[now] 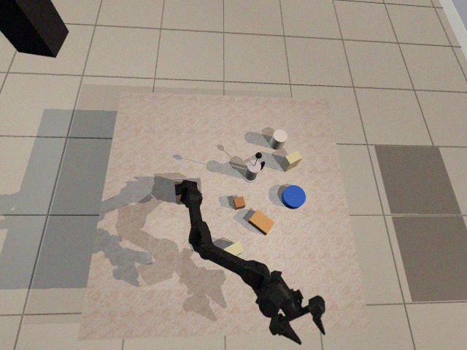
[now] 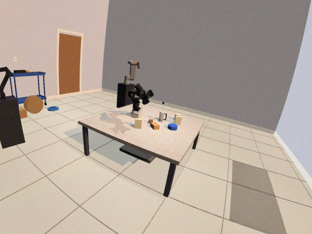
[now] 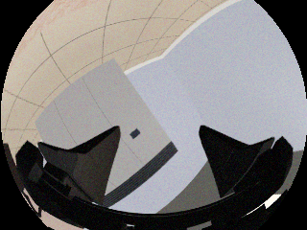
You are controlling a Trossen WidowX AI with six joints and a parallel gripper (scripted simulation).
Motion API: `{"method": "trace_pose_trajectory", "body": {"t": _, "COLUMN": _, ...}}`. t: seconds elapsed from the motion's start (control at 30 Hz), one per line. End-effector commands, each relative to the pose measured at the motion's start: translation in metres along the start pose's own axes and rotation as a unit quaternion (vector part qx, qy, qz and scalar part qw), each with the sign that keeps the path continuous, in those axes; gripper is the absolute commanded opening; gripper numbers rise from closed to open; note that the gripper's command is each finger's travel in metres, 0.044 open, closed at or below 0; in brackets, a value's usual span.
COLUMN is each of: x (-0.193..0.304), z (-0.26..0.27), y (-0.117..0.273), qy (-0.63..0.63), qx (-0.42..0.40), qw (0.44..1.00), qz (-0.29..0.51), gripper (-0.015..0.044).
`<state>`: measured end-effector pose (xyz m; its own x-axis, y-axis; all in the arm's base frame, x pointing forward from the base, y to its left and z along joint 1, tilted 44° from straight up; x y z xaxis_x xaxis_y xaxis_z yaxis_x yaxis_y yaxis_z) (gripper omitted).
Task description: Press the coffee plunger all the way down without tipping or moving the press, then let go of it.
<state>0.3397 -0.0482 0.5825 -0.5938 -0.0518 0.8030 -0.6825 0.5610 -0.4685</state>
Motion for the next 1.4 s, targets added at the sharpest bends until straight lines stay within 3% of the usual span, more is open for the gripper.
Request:
{"method": "trace_pose_trajectory", "body": {"t": 0.0, "x": -0.002, "z": -0.001, "y": 0.001, "qy": 0.006, "qx": 0.001, "qw": 1.0, "qz": -0.003, "gripper": 0.0426}}
{"method": "trace_pose_trajectory", "body": {"t": 0.33, "x": -0.081, "z": -0.057, "y": 0.055, "qy": 0.273, "qx": 0.095, "qw": 0.947, "qz": -0.137, "gripper": 0.044}}
{"method": "trace_pose_trajectory", "body": {"t": 0.6, "x": -0.142, "z": -0.101, "y": 0.142, "qy": 0.523, "qx": 0.25, "qw": 0.792, "qz": -0.19, "gripper": 0.044}}
{"method": "trace_pose_trajectory", "body": {"t": 0.8, "x": -0.178, "z": -0.12, "y": 0.225, "qy": 0.698, "qx": 0.377, "qw": 0.589, "qz": -0.154, "gripper": 0.044}}
{"method": "trace_pose_trajectory", "body": {"t": 1.03, "x": -0.202, "z": -0.12, "y": 0.317, "qy": 0.813, "qx": 0.481, "qw": 0.324, "qz": -0.046, "gripper": 0.044}}
{"method": "trace_pose_trajectory", "body": {"t": 1.37, "x": -0.216, "z": -0.084, "y": 0.438, "qy": 0.828, "qx": 0.519, "qw": -0.097, "qz": 0.191, "gripper": 0.044}}
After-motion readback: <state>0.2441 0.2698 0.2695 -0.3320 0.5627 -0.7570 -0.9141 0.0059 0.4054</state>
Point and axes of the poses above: the point midway between the two fingers, 35 mm back from their tips, its own y axis back along the fingers, its own z axis across the jaws, x = y × z, the point moved 10 cm from there along y, back along the fingers, and after that the axes turned 14 degrees about -y, right-handed, at the moved point
